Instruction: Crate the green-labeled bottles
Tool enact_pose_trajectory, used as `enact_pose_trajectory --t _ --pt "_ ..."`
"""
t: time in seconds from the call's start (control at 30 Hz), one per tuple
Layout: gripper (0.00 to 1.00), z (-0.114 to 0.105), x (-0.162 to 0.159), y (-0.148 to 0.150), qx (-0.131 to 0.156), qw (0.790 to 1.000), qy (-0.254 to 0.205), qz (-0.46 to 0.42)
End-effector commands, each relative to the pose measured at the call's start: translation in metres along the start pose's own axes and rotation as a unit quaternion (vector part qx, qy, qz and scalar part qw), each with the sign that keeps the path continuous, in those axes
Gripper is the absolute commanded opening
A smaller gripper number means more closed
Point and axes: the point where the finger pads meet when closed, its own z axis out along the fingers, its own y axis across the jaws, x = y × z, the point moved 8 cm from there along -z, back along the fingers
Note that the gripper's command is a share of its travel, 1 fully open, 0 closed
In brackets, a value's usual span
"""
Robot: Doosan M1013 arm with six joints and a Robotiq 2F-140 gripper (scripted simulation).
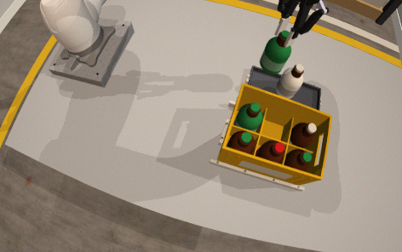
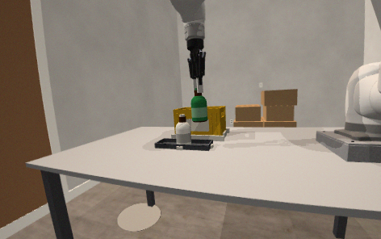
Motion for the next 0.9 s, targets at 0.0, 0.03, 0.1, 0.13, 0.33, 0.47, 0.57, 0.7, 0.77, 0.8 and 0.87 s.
enact_pose_trajectory --t 0.0,0.03,0.1,0.13,0.33,0.47,0.57,0.7,0.77,0.8,0.87 --pt "0.00 -0.005 -0.001 0.002 -0.001 1.000 -0.003 0.003" --pt "0.00 -0.006 -0.001 0.002 -0.001 1.000 -0.003 0.003" --pt "0.00 -0.007 -0.001 0.002 -0.001 1.000 -0.003 0.003" --pt "0.00 -0.007 -0.001 0.002 -0.001 1.000 -0.003 0.003" --pt "0.00 -0.010 -0.002 0.002 -0.001 1.000 -0.003 0.003" --pt "0.00 -0.014 -0.002 0.003 -0.001 1.000 -0.003 0.003" --pt "0.00 -0.018 -0.002 0.003 -0.001 1.000 -0.003 0.003" --pt "0.00 -0.021 -0.002 0.003 -0.001 1.000 -0.003 0.003" --pt "0.00 -0.023 -0.002 0.003 -0.001 1.000 -0.003 0.003" --pt "0.00 -0.024 -0.002 0.003 -0.001 1.000 -0.003 0.003" --pt "0.00 -0.026 -0.002 0.003 -0.001 1.000 -0.003 0.003"
